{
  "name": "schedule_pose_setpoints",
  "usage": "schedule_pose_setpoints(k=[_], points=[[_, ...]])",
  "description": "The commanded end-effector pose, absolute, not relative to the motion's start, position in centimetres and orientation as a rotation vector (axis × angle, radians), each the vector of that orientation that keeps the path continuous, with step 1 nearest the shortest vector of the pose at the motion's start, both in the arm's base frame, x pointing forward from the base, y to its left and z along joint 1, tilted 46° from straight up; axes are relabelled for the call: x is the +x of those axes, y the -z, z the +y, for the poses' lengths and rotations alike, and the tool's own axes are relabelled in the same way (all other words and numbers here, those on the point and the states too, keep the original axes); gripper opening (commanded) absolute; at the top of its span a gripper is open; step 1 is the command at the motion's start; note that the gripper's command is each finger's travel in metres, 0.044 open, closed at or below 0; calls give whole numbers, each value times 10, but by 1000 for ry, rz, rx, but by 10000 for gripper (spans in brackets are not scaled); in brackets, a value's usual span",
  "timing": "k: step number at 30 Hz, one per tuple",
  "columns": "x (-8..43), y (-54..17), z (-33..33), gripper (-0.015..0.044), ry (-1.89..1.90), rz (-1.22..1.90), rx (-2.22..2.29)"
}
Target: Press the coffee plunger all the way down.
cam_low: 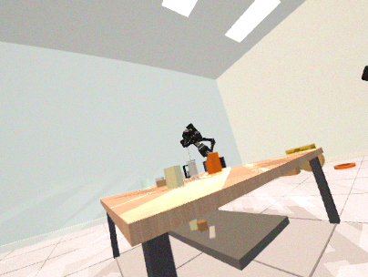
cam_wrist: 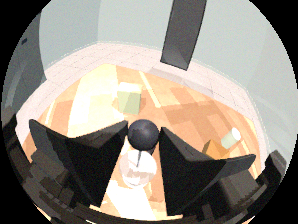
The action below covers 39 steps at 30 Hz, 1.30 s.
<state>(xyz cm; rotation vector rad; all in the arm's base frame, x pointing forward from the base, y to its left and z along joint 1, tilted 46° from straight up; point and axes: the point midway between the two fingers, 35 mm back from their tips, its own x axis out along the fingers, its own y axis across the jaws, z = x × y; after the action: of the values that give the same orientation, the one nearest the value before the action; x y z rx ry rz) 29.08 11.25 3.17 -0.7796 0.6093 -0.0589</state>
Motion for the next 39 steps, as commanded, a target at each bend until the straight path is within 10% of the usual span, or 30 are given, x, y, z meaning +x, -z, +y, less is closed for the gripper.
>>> schedule_pose_setpoints(k=[1,39], points=[[287,-16,100,113,58,649,-794],[296,32,60,113,59,644,-798]])
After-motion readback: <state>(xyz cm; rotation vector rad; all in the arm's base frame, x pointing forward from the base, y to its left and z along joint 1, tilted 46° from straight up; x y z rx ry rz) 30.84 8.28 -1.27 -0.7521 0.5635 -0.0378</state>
